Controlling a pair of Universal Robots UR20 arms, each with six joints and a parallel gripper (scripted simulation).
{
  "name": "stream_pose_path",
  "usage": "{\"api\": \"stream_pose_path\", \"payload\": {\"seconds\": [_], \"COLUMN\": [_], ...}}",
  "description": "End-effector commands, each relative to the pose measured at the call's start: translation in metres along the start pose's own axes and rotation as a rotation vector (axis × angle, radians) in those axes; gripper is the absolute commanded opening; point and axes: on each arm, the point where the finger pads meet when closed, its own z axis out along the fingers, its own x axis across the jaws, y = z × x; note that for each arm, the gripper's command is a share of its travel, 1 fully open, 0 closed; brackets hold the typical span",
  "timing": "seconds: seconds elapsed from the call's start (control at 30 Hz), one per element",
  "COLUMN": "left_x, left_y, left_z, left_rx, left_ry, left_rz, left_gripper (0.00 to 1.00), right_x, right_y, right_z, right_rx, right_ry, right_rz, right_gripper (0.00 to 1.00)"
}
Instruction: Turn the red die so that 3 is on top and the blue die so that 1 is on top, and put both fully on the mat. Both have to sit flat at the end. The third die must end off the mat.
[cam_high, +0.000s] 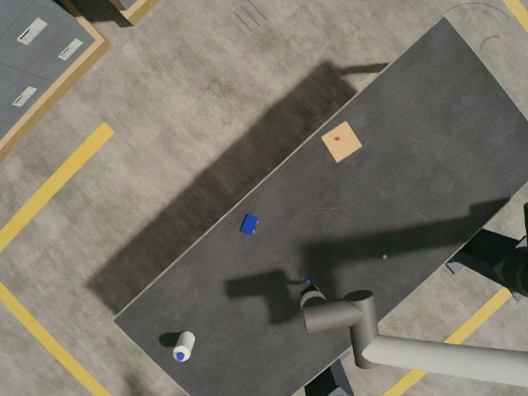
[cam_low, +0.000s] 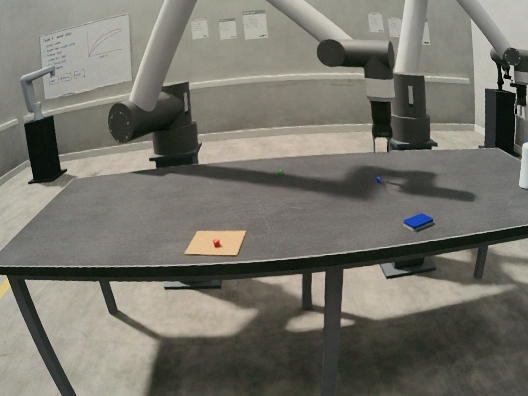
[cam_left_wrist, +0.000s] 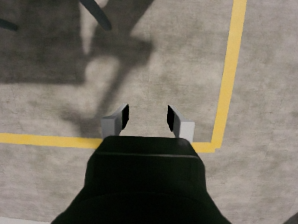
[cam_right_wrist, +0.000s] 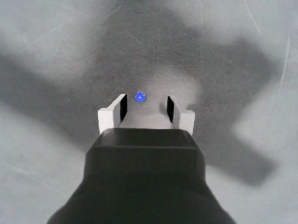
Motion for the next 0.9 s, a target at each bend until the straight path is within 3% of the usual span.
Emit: {"api": "stream_pose_path", "payload": {"seconds": [0.0,0.2,0.3,0.33,0.8,0.87], "left_x": [0.0,0.0,0.0,0.0,0.0,0.0], "left_y": [0.0,0.0,0.0,0.0,0.0,0.0], "left_z": [-0.001,-0.001,-0.001,-0.001,-0.001,-0.001], "left_rx": [-0.001,-0.001,-0.001,-0.001,-0.001,-0.001], "left_ry": [0.0,0.0,0.0,0.0,0.0,0.0], "left_rz": [0.0,0.0,0.0,0.0,0.0,0.0], "left_gripper": [1.0,1.0,1.0,1.0,1.0,1.0], "right_x": [0.002,0.003,0.003,0.004,0.006,0.006], "right_y": [-0.001,-0.002,-0.002,-0.003,-0.002,-0.002], "right_z": [0.001,0.004,0.004,0.006,0.011,0.011], "right_rx": [-0.004,-0.004,-0.004,-0.004,-0.004,-0.004], "right_ry": [0.0,0.001,0.001,0.001,0.002,0.002], "right_rz": [0.153,0.331,0.34,0.431,0.78,0.78], "right_gripper": [1.0,1.0,1.0,1.0,1.0,1.0]}}
